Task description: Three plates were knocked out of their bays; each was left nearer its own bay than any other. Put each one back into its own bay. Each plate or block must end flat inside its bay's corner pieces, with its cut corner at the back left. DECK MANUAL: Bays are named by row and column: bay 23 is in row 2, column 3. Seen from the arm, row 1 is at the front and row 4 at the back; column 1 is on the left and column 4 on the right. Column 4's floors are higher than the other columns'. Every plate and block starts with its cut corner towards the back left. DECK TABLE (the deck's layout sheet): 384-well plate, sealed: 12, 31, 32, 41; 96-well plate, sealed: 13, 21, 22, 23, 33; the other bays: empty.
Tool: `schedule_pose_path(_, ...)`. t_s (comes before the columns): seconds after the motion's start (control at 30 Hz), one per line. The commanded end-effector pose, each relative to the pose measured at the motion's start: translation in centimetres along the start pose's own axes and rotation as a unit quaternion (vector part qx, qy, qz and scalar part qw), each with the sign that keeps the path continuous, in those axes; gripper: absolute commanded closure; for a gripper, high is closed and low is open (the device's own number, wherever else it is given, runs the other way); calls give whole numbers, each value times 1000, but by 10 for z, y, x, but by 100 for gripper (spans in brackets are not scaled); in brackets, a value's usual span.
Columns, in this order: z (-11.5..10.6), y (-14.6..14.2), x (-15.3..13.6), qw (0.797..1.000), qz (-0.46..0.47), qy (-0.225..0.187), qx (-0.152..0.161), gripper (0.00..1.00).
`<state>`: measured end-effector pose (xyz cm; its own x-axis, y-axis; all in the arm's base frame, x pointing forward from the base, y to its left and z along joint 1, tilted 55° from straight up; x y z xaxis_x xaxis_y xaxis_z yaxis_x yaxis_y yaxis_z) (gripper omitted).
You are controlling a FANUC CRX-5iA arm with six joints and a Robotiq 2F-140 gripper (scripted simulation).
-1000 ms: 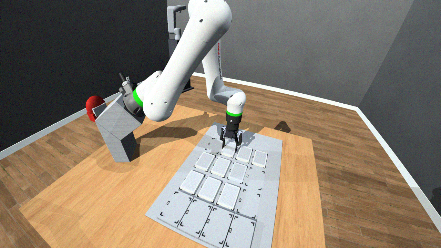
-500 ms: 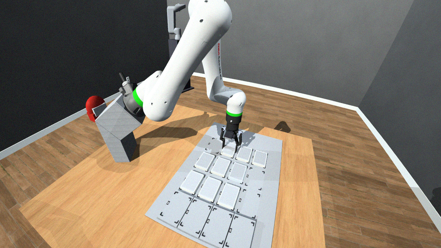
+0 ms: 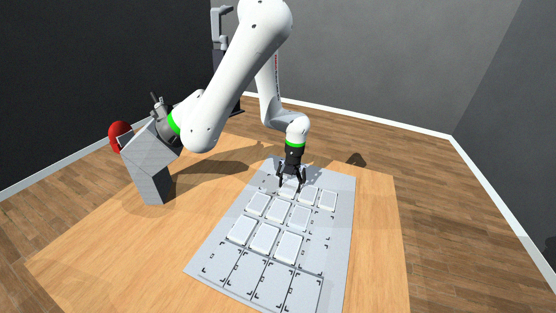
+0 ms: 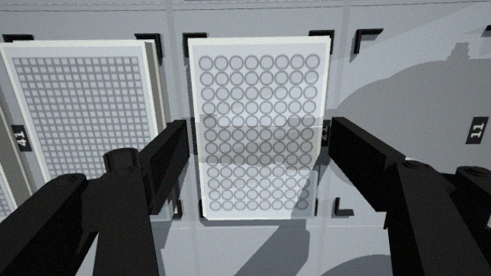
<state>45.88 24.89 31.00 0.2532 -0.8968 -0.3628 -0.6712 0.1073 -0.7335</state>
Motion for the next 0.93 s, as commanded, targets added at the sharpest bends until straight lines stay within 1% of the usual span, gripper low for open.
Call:
schedule_pose_path(0.0, -1, -1, 0, 1000, 0, 0, 1, 30)
schedule_pose_path(0.9, -5, -1, 0, 1000, 0, 0, 1, 30)
Point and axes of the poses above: the point where the finger pads meet when closed, its own z axis out along the fingers, its own y axis across the jaws, x = y × z, the point moved 7 cm from there along -z, back along the fingers, and after that the axes turned 3 degrees about -z, right-handed, at the moved point
